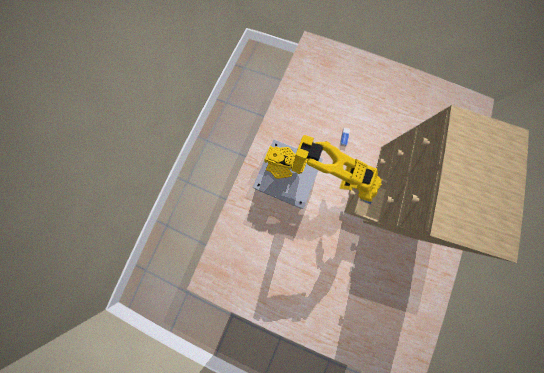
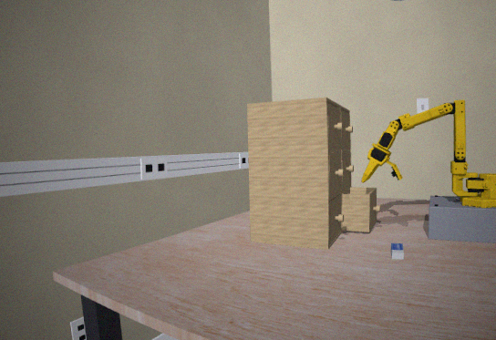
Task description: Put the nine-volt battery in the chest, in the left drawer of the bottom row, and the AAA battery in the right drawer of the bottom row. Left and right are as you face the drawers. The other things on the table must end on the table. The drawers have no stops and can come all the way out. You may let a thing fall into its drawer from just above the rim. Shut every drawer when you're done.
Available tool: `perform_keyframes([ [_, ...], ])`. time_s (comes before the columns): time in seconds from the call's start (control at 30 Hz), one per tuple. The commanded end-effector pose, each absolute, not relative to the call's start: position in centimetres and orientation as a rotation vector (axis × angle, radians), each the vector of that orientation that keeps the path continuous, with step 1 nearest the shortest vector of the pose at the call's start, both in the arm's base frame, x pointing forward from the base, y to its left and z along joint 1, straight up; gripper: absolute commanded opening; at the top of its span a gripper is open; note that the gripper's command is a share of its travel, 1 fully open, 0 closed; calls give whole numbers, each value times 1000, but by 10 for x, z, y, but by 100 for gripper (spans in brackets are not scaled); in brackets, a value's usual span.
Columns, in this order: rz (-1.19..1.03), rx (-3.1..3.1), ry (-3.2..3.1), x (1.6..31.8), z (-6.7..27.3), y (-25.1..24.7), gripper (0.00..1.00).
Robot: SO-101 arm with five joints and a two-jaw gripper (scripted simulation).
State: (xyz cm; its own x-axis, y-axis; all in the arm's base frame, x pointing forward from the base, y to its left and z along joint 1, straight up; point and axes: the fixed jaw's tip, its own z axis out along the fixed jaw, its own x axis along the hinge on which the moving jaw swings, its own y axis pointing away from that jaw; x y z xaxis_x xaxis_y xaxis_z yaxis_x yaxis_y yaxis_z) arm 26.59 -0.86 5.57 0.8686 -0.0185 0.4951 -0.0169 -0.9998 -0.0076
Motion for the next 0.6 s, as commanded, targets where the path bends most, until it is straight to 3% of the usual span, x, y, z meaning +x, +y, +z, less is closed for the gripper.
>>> perform_keyframes([
  [0.0, -810, -3027, 36, 254, 61, -7, 23],
  [0.57, -809, -3025, 38, 221, 62, -7, 23],
])
